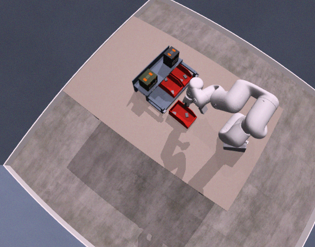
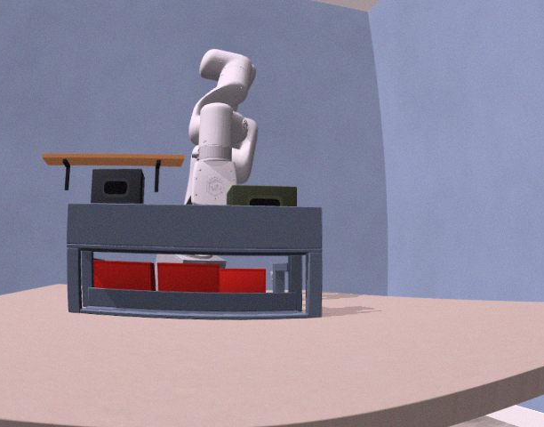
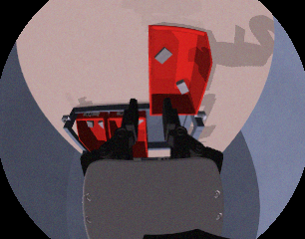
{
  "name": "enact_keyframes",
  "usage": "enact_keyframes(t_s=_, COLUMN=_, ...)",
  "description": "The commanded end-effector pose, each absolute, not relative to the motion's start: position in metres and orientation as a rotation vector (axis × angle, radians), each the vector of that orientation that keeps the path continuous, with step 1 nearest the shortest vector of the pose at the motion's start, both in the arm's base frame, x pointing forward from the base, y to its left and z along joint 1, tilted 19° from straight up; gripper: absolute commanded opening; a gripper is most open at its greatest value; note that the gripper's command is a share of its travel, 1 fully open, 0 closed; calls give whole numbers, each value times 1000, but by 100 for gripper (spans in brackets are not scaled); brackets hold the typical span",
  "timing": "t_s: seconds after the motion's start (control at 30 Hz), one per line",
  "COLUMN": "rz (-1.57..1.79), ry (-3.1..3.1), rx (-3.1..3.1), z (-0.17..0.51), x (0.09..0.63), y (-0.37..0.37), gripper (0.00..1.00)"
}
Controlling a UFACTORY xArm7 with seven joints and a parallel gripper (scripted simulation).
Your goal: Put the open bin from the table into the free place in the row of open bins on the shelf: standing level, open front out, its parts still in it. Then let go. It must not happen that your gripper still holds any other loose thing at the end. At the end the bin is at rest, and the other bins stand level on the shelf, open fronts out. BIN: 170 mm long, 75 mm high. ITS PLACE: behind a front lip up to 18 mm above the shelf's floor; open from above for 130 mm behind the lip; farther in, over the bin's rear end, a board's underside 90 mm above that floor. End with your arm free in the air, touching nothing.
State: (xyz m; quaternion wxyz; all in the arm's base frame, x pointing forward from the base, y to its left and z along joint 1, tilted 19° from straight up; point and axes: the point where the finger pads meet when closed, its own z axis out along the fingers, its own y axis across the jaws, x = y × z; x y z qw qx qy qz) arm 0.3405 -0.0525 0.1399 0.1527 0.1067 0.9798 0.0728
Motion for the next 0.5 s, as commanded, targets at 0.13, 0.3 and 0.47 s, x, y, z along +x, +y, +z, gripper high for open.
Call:
enact_keyframes(t_s=0.13, rz=208, ry=2807, rx=306, z=141, x=342, y=-53, gripper=33)
enact_keyframes(t_s=0.3, rz=184, ry=2814, rx=159, z=145, x=356, y=-47, gripper=33)
enact_keyframes(t_s=0.47, rz=148, ry=2810, rx=-60, z=150, x=378, y=-39, gripper=33)
